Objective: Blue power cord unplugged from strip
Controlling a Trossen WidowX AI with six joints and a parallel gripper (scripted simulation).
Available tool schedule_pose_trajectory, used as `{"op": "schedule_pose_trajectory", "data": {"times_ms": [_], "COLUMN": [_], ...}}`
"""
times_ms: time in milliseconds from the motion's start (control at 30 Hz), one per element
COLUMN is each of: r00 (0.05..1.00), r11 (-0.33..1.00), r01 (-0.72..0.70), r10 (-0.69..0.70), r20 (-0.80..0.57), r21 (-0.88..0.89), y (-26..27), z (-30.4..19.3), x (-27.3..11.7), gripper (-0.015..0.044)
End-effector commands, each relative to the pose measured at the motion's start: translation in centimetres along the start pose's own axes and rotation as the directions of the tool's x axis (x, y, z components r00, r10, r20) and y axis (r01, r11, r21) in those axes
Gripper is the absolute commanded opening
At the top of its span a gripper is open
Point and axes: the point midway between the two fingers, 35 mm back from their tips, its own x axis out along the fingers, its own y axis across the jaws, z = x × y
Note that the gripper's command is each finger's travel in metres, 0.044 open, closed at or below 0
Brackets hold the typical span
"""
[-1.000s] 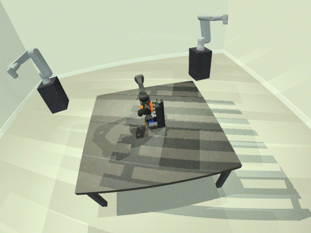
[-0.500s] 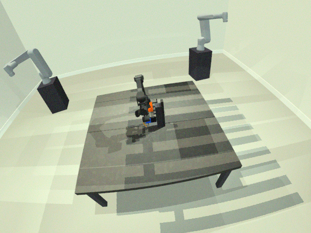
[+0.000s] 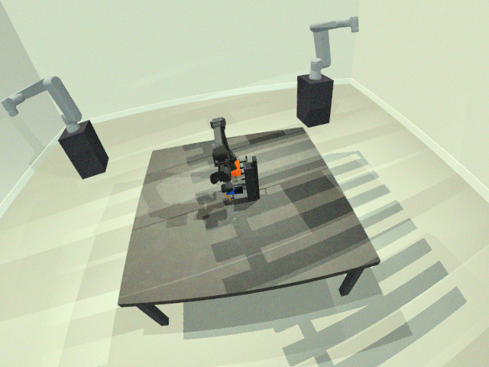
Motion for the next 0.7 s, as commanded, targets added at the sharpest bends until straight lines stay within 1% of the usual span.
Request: {"op": "schedule_pose_trajectory", "data": {"times_ms": [0, 100, 267, 667], "r00": [1.000, 1.000, 1.000, 1.000], "r11": [1.000, 1.000, 1.000, 1.000], "r01": [-0.003, -0.003, -0.003, -0.003], "r10": [0.003, 0.003, 0.003, 0.003], "r20": [0.005, 0.006, 0.009, 0.010], "r21": [0.005, 0.005, 0.005, 0.005], "y": [0.0, 0.2, 0.0, 0.0], "z": [0.2, 1.8, 5.9, 6.1], "x": [0.0, -0.4, -1.2, -1.3], "gripper": [0.0367, 0.0440, 0.0440, 0.0440]}}
